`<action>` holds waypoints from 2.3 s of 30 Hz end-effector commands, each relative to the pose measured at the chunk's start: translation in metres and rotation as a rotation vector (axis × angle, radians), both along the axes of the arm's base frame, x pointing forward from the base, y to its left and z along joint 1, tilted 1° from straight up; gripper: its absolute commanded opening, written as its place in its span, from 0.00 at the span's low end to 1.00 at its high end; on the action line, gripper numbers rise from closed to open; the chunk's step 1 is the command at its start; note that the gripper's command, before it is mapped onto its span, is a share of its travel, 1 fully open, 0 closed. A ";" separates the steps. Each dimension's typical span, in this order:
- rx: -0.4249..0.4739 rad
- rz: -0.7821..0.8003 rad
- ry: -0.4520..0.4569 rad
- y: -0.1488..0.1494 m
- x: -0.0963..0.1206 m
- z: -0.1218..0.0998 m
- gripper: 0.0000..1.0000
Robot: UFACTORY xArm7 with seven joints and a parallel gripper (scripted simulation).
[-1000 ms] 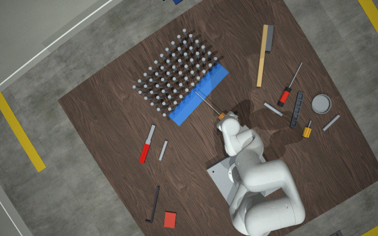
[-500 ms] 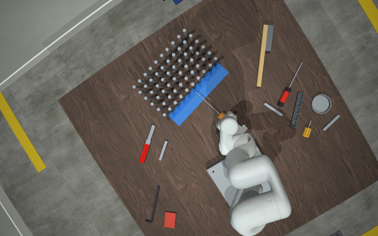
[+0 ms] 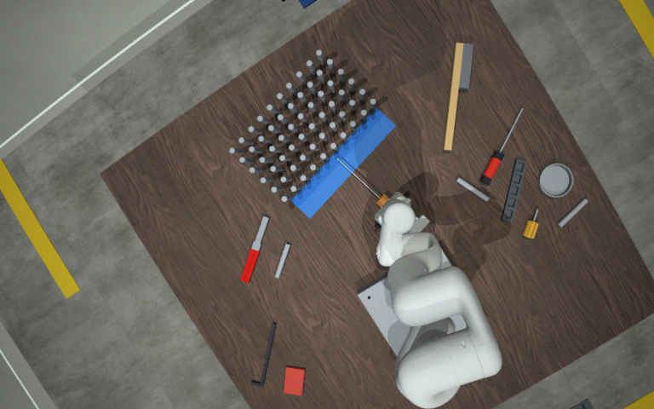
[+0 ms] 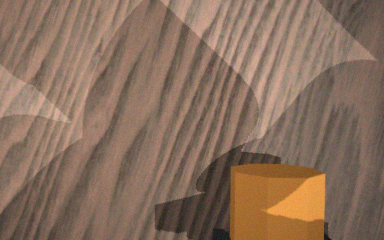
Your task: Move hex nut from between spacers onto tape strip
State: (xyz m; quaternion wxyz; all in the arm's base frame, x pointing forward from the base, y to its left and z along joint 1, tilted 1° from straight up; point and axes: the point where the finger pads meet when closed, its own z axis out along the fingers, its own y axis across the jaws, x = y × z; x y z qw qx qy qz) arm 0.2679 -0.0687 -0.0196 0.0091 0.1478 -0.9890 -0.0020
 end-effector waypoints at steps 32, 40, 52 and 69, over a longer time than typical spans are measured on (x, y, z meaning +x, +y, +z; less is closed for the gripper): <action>0.001 0.000 -0.003 0.003 0.010 0.000 0.00; 0.001 0.000 -0.003 0.006 0.023 0.000 0.00; 0.001 0.000 -0.003 0.020 0.067 -0.001 0.00; 0.001 0.000 -0.003 0.035 0.117 -0.002 0.00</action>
